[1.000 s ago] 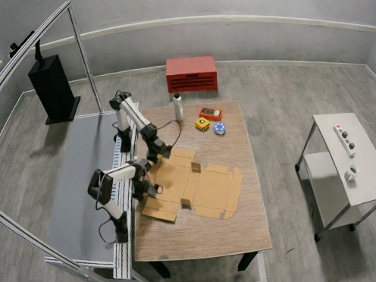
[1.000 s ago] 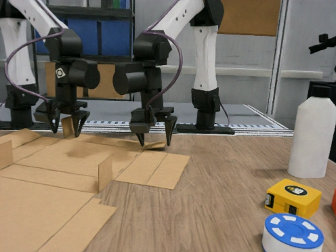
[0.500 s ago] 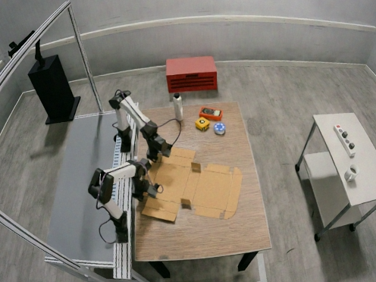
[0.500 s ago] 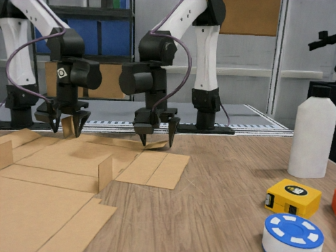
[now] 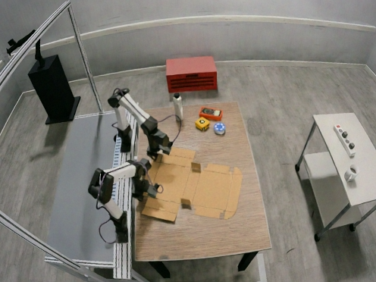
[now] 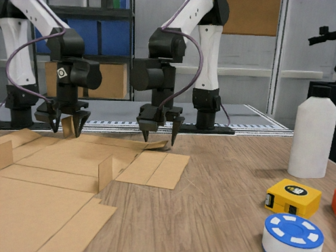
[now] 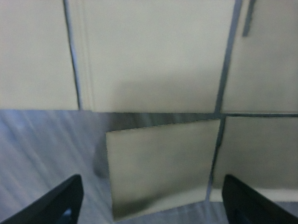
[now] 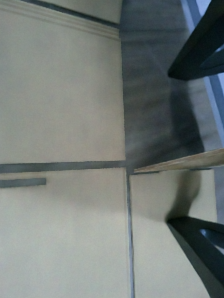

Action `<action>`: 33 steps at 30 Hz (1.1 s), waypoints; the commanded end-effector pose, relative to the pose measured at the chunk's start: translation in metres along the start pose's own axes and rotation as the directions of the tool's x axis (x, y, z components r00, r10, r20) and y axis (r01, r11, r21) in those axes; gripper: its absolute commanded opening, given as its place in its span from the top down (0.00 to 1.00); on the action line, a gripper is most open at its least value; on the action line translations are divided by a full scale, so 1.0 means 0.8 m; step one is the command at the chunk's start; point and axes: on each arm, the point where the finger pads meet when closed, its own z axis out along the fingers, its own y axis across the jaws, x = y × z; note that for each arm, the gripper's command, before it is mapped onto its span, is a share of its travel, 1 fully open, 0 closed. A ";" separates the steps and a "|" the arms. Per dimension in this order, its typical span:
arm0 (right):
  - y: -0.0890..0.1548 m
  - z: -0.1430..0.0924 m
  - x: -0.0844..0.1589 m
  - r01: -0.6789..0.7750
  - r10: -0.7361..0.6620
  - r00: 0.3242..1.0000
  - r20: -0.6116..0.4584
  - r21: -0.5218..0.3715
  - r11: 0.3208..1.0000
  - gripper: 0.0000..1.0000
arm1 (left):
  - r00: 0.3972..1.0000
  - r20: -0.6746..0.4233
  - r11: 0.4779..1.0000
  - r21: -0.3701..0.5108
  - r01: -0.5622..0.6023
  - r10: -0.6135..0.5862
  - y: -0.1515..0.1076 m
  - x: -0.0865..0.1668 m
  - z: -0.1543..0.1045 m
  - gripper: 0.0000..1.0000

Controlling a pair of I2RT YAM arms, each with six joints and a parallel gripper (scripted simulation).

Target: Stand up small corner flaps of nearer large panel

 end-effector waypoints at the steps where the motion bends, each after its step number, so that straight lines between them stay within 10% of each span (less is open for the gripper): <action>1: -0.020 0.010 0.004 -0.001 0.001 1.000 -0.004 0.079 0.997 0.24 | 1.000 0.004 0.998 0.049 -0.030 0.030 -0.010 0.000 0.000 0.24; 33: -0.020 0.010 0.004 -0.001 0.001 1.000 -0.004 0.079 0.997 0.24 | 1.000 -0.013 0.997 0.078 -0.024 0.025 -0.026 -0.005 0.018 0.24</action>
